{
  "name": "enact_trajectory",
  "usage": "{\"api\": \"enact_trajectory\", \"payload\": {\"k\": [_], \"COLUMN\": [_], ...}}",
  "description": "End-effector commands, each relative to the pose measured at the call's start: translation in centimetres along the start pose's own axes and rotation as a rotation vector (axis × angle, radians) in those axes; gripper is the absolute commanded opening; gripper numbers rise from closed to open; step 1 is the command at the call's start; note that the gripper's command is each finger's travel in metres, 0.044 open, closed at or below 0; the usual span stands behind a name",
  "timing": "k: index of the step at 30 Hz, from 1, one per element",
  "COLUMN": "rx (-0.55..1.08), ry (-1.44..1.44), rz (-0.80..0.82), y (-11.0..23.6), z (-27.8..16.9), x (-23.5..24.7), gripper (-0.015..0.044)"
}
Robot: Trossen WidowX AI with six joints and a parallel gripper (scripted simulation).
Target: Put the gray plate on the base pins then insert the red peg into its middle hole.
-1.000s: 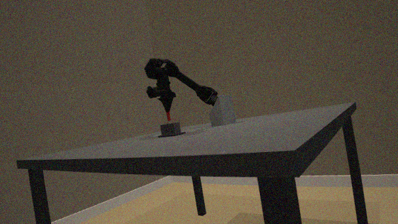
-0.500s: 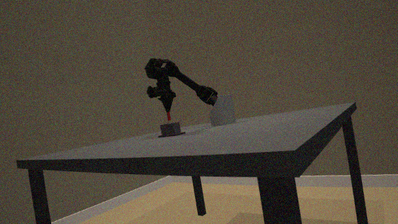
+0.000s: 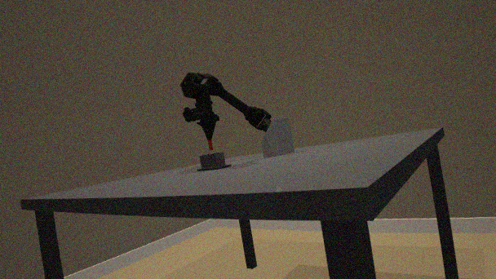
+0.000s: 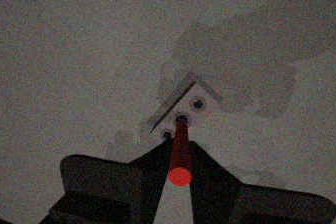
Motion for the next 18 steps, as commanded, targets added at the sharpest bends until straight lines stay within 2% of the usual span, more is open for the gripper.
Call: {"api": "enact_trajectory", "payload": {"k": [1, 18], "rx": [0.0, -0.002], "ry": [0.0, -0.007], "rz": [0.0, 0.003], "y": [-0.1, -1.5], "z": [0.0, 0.1], "x": [0.0, 0.0], "gripper": [0.0, 0.0]}}
Point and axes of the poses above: the point midway between the two fingers, 35 mm back from their tips, its own y axis back along the fingers, its own x axis across the jaws, z = x × y, the point moved 2 cm from there along y, back along the fingers, and after that the axes turned 11 degrees about y, right-handed, at the moved point
